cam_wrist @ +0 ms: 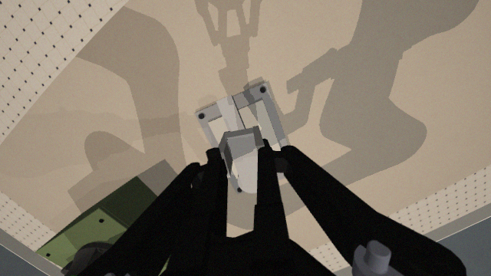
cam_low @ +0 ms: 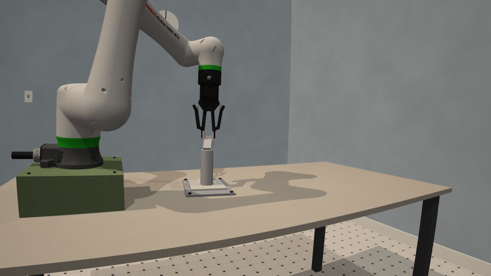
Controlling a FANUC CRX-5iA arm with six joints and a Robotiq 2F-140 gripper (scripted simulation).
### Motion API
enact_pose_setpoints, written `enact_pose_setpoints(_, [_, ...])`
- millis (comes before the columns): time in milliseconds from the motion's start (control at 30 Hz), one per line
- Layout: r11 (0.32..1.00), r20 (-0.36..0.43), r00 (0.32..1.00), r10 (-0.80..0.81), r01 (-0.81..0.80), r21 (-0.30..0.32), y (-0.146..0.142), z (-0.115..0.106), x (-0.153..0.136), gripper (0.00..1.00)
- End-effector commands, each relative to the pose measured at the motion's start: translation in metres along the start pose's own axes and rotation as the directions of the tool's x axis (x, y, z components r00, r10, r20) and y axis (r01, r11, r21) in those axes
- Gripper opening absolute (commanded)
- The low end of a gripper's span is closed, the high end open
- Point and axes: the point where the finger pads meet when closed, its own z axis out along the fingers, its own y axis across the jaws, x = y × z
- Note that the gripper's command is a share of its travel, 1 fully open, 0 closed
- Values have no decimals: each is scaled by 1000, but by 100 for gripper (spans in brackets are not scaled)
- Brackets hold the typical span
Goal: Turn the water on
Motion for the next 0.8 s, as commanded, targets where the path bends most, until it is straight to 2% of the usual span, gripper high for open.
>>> enact_pose_setpoints(0, [1000,0,1000,0,0,0,0,0,0,0])
enact_pose_setpoints(500, [1000,0,1000,0,0,0,0,0,0,0])
enact_pose_setpoints(533, [1000,0,1000,0,0,0,0,0,0,40])
enact_pose_setpoints(767, [1000,0,1000,0,0,0,0,0,0,40])
